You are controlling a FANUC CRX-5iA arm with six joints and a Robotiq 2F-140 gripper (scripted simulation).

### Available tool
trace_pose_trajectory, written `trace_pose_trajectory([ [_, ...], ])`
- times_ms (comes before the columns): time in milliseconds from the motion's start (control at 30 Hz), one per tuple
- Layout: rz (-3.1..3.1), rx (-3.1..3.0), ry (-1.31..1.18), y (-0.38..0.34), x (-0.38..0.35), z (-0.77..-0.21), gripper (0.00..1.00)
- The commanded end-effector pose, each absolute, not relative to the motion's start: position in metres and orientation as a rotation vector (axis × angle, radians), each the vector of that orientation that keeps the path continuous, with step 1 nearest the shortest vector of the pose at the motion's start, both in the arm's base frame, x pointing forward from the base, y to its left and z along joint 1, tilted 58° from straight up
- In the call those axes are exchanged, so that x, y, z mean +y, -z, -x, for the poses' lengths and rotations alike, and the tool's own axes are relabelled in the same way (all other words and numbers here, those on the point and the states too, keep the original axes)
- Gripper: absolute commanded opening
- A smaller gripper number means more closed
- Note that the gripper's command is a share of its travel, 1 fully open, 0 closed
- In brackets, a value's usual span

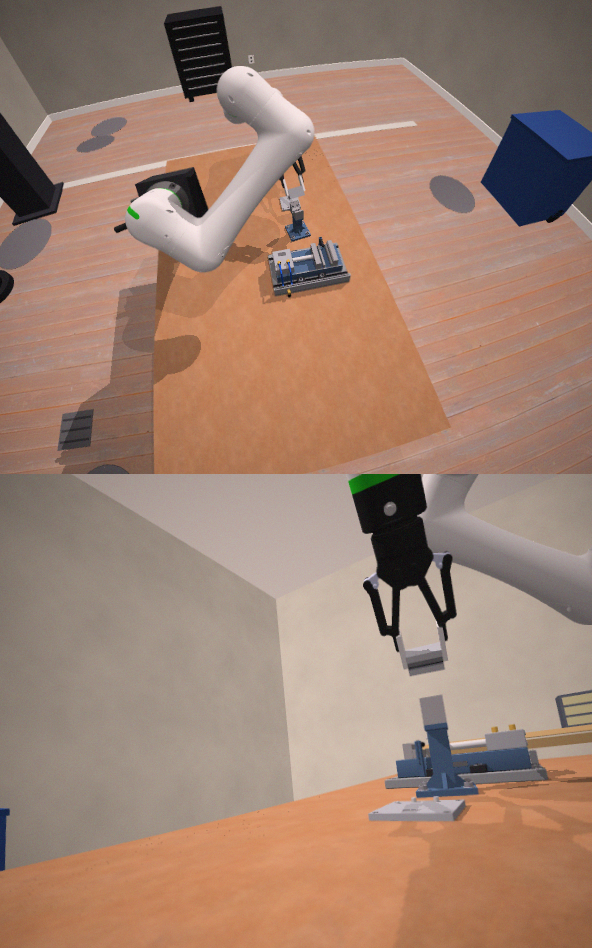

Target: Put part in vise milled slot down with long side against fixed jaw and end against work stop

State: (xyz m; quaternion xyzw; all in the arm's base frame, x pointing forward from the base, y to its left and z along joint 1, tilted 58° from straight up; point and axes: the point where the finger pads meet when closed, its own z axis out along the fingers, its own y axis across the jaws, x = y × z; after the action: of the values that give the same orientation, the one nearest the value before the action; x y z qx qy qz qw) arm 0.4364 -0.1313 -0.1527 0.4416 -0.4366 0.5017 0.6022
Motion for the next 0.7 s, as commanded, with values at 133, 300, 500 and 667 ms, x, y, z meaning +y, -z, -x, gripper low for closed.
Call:
trace_pose_trajectory([
  [133,-1.023,-1.011,-1.162,0.1540,-0.1330,-0.4362,0.00],
  [300,-1.023,-1.011,-1.162,0.1555,-0.1355,-0.4358,0.00],
  [500,-1.023,-1.011,-1.162,0.1579,-0.1393,-0.4352,0.00],
  [667,-1.023,-1.011,-1.162,0.1593,-0.1415,-0.4348,0.00],
])
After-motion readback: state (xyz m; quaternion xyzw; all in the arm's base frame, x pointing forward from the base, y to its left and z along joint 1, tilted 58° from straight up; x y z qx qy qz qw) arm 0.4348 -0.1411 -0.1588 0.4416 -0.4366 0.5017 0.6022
